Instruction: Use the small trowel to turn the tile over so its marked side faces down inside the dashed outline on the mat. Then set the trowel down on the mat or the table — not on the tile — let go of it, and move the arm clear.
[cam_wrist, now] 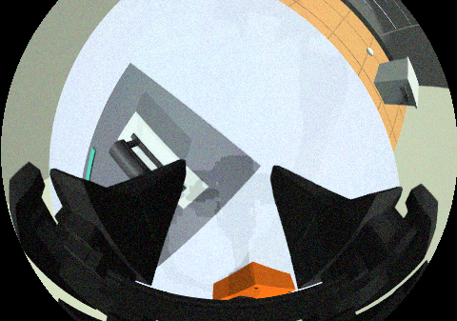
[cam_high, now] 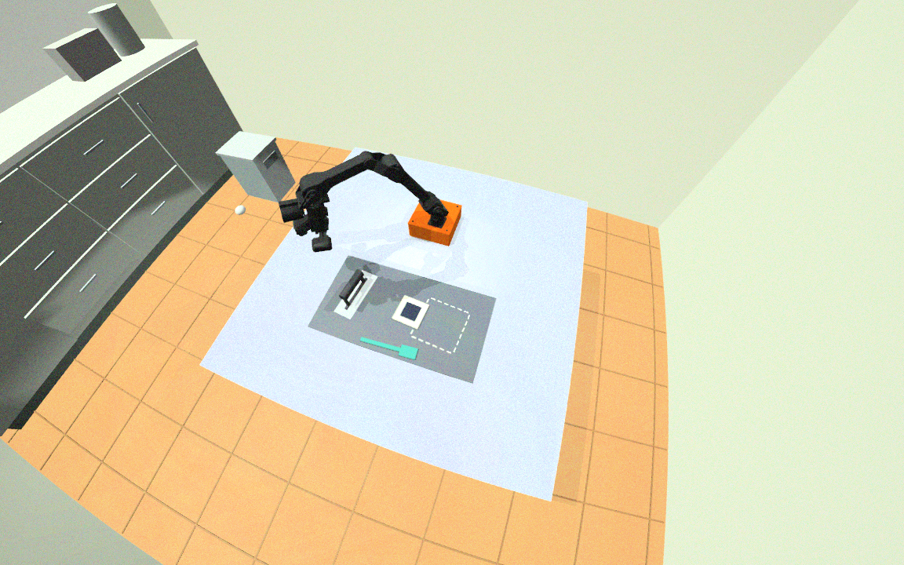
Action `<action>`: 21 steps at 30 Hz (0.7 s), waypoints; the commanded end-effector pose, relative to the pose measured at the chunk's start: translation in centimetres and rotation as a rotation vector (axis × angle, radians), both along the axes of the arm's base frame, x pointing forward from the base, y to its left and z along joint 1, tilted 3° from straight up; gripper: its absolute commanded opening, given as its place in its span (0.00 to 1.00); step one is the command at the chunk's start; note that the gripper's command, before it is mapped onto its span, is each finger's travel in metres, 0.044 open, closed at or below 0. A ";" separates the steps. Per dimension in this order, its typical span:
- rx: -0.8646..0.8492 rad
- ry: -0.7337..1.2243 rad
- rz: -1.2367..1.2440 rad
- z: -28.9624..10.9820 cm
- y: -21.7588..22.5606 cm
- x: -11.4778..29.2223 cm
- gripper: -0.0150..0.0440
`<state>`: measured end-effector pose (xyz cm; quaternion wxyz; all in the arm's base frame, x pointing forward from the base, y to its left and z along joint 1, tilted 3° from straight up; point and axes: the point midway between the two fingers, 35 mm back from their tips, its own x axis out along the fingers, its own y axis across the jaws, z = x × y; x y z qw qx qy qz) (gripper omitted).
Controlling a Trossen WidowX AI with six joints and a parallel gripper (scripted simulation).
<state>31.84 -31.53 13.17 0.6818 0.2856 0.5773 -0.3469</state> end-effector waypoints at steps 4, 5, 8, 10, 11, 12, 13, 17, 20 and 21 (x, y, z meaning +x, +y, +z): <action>0.021 0.043 0.205 -2.0 2.5 2.5 0.71; 0.023 0.049 0.233 -2.2 2.9 2.8 0.71; 0.034 0.068 0.330 -3.0 4.1 3.8 0.71; 0.042 0.080 0.395 -3.5 5.0 4.4 0.71; 0.045 0.086 0.428 -3.8 5.4 4.7 0.71; 0.049 0.092 0.460 -4.1 5.8 5.0 0.71; 0.053 0.098 0.493 -4.3 6.3 5.3 0.71; 0.068 0.121 0.624 -5.4 8.1 6.3 0.71; 0.080 0.138 0.722 -6.2 9.4 7.1 0.71; 0.084 0.144 0.755 -6.4 9.9 7.3 0.71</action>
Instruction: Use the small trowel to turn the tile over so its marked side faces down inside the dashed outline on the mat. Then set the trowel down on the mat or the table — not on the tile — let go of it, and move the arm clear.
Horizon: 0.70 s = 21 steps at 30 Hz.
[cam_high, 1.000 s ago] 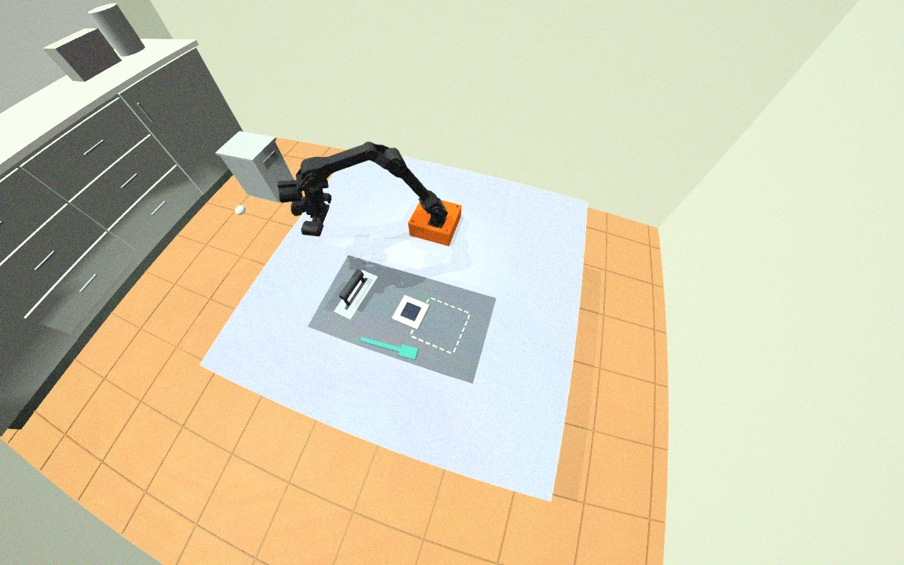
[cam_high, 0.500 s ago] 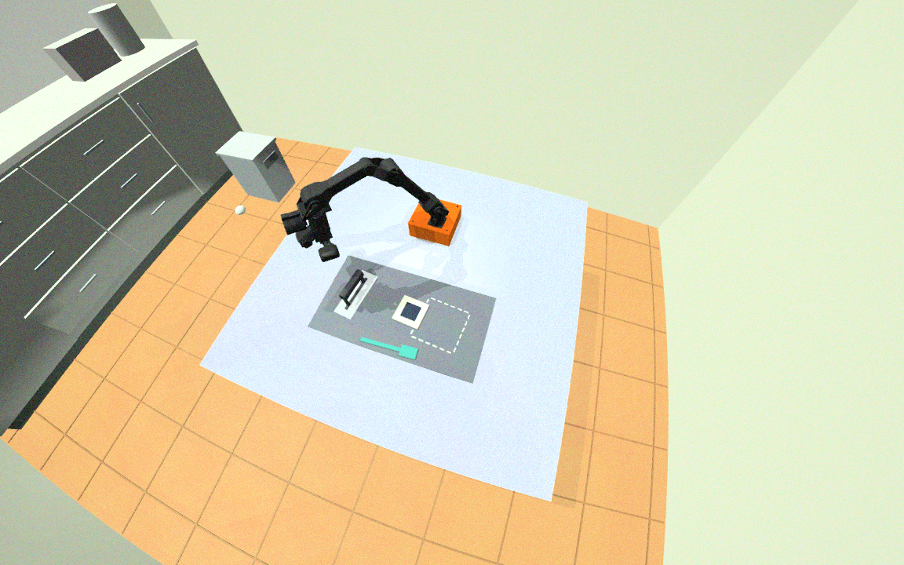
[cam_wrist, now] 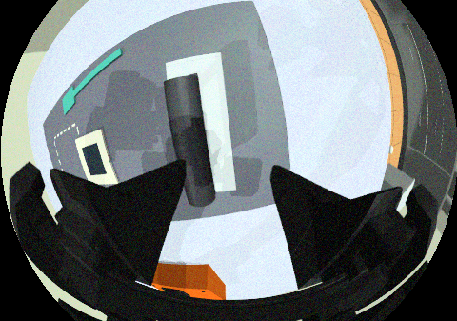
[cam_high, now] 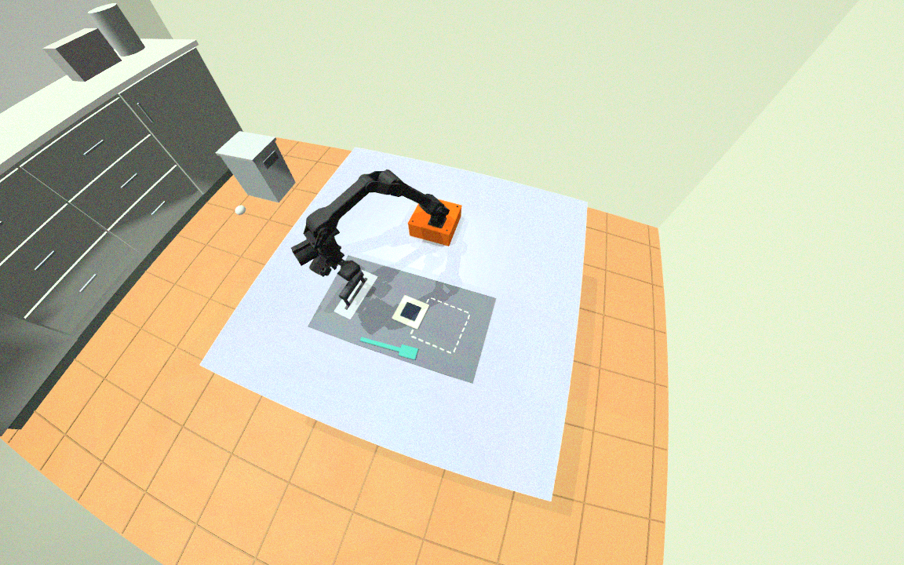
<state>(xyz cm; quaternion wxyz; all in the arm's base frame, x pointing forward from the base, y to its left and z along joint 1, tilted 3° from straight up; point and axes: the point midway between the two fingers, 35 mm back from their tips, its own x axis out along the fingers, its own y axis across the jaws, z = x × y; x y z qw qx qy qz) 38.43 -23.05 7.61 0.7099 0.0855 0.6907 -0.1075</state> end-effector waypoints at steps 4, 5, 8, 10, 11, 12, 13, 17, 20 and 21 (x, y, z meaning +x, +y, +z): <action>0.027 0.033 0.180 -1.5 2.6 1.2 0.71; 0.027 0.033 0.180 -1.5 2.6 1.2 0.71; 0.027 0.033 0.180 -1.5 2.6 1.2 0.71; 0.027 0.032 0.179 -1.7 2.6 1.2 0.71; 0.028 0.032 0.178 -1.8 2.6 1.3 0.71; 0.028 0.032 0.178 -2.0 2.6 1.3 0.71; 0.028 0.032 0.177 -2.1 2.5 1.3 0.71; 0.028 0.031 0.176 -2.7 2.5 1.3 0.71; 0.028 0.031 0.176 -3.1 2.5 1.3 0.71; 0.028 0.031 0.176 -3.3 2.5 1.3 0.71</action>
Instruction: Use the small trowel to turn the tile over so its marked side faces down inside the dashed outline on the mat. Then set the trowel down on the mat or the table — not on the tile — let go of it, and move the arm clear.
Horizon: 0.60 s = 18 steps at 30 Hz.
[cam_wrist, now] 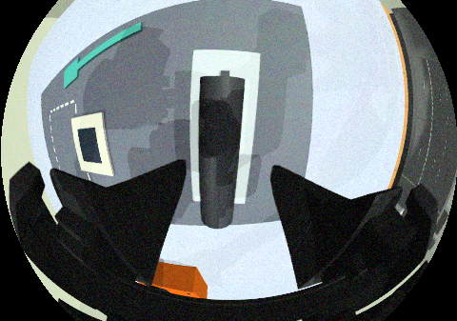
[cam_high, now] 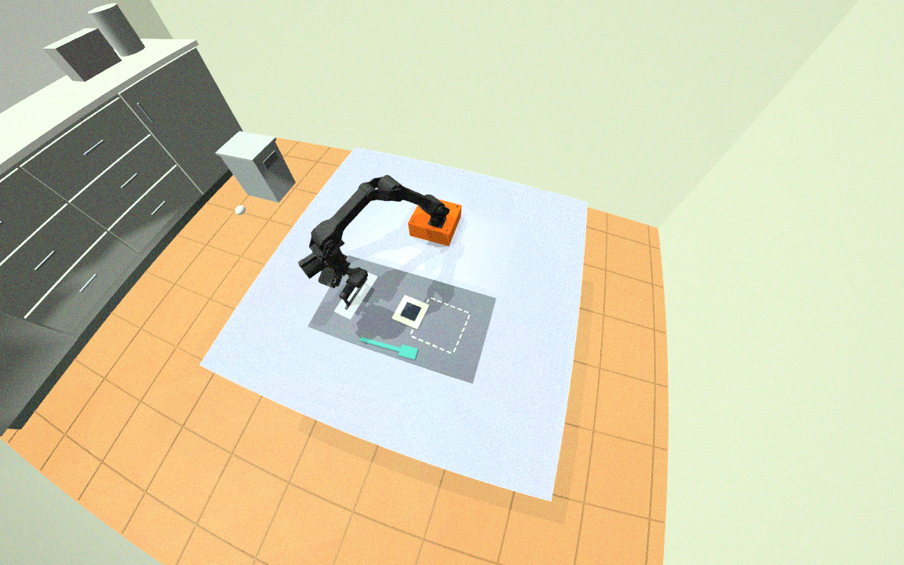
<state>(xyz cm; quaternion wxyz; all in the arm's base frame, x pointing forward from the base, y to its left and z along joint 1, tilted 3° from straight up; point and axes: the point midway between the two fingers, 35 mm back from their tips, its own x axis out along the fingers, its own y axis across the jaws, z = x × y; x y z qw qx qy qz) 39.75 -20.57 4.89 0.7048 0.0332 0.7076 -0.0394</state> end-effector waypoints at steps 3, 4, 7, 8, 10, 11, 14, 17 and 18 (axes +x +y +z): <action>0.003 0.001 0.006 -1.1 0.0 0.0 0.71; 0.003 0.001 0.006 -1.2 0.0 0.0 0.71; 0.003 0.002 0.007 -1.7 0.0 0.0 0.71; 0.003 0.002 0.007 -1.9 0.0 0.0 0.71; 0.003 0.002 0.007 -2.2 0.0 0.0 0.71; 0.003 0.002 0.008 -2.4 0.0 0.0 0.71; 0.003 0.002 0.008 -2.8 0.0 0.0 0.71; 0.003 0.002 0.009 -3.2 0.0 0.0 0.71; 0.003 0.002 0.009 -3.2 0.0 0.0 0.71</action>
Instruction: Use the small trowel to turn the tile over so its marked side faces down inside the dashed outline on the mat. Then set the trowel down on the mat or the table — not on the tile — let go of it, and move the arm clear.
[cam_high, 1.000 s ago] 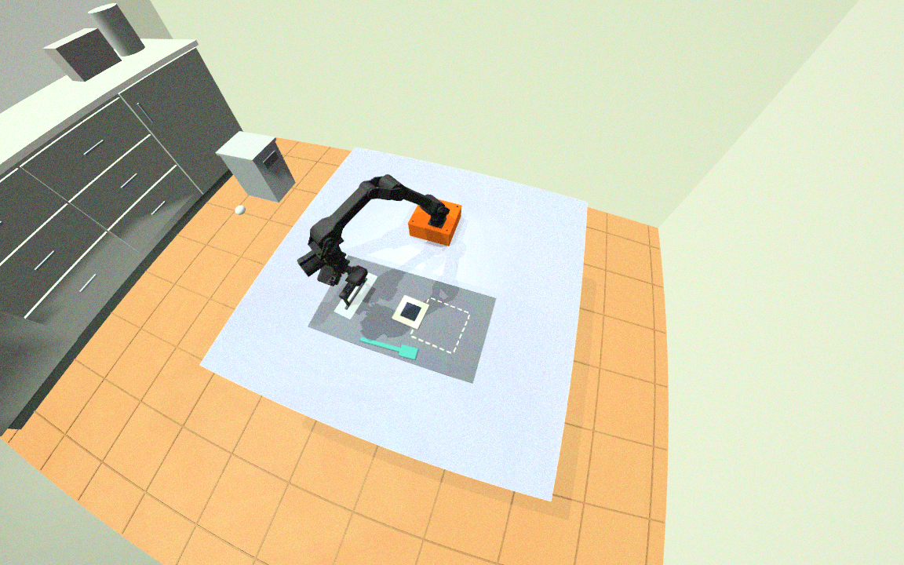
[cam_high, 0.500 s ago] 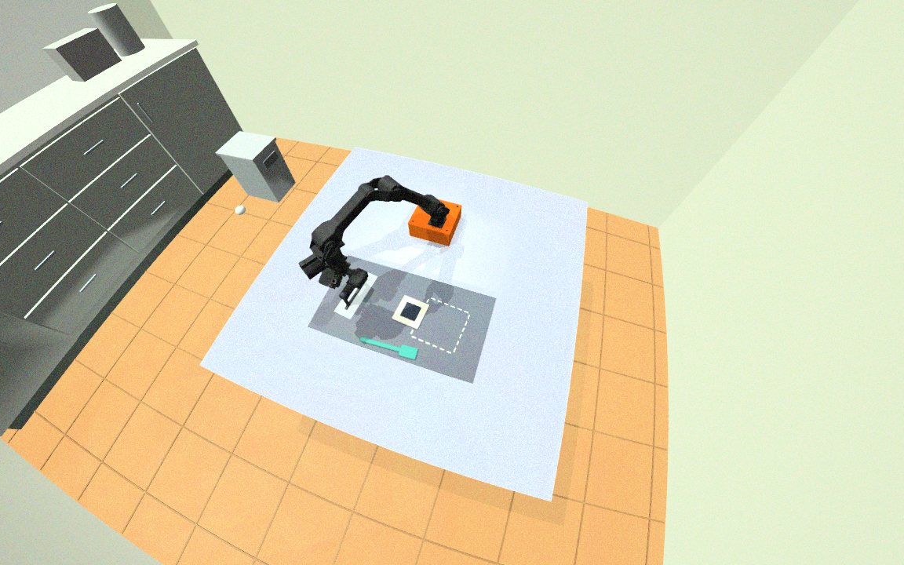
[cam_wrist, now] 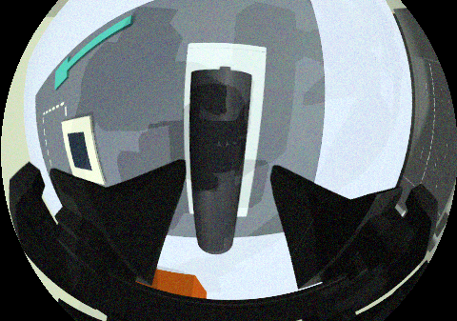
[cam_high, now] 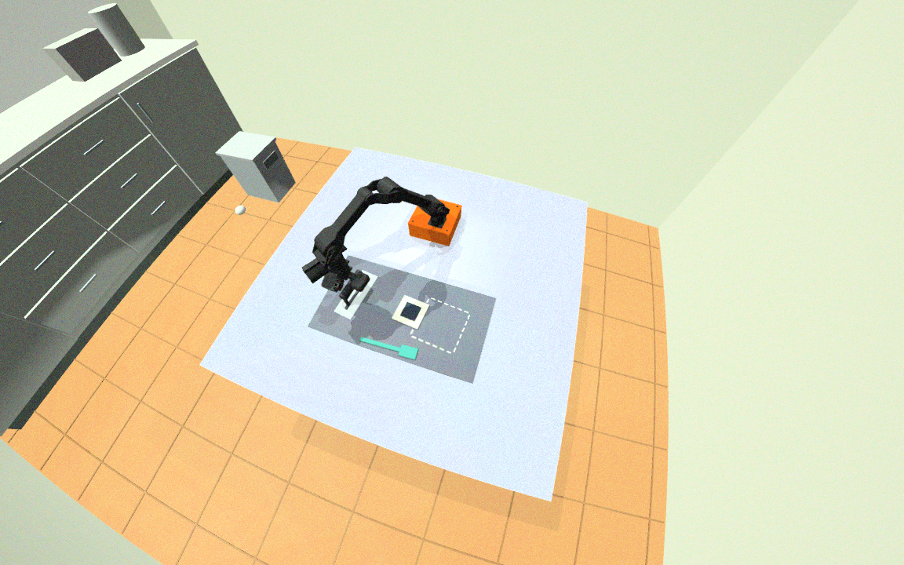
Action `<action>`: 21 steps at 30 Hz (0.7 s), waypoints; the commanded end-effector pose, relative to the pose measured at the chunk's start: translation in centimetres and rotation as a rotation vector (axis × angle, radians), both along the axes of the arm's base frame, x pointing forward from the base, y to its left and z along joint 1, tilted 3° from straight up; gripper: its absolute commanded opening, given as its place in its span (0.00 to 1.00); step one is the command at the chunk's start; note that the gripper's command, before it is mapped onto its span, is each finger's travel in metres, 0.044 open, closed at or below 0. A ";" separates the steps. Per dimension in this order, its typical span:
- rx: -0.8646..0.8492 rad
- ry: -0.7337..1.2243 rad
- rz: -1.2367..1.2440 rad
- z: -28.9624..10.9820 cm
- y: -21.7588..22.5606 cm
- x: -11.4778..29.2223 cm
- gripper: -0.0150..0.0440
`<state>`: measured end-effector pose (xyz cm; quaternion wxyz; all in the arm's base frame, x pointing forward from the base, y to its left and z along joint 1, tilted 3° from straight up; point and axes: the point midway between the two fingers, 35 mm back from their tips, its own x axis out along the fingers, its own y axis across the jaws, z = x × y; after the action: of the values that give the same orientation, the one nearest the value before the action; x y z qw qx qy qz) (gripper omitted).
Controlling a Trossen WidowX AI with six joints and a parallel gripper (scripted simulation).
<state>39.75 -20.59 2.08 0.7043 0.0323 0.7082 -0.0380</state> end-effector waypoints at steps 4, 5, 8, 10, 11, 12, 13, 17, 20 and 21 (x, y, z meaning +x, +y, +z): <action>0.002 0.001 0.005 -0.4 0.0 0.0 0.67; 0.002 0.001 0.005 -0.4 0.0 0.0 0.66; 0.002 0.001 0.005 -0.4 0.0 0.0 0.62; 0.002 0.001 0.005 -0.4 0.0 0.0 0.60; 0.002 0.001 0.005 -0.4 0.0 0.0 0.59; 0.002 0.001 0.005 -0.4 0.0 0.0 0.58; 0.002 0.001 0.005 -0.4 0.0 0.0 0.56; 0.002 0.001 0.005 -0.4 0.0 0.0 0.52; 0.002 0.001 0.005 -0.4 0.0 0.0 0.49; 0.002 0.001 0.005 -0.4 0.0 0.0 0.47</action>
<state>39.77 -20.38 1.71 0.7045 0.0342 0.7081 -0.0340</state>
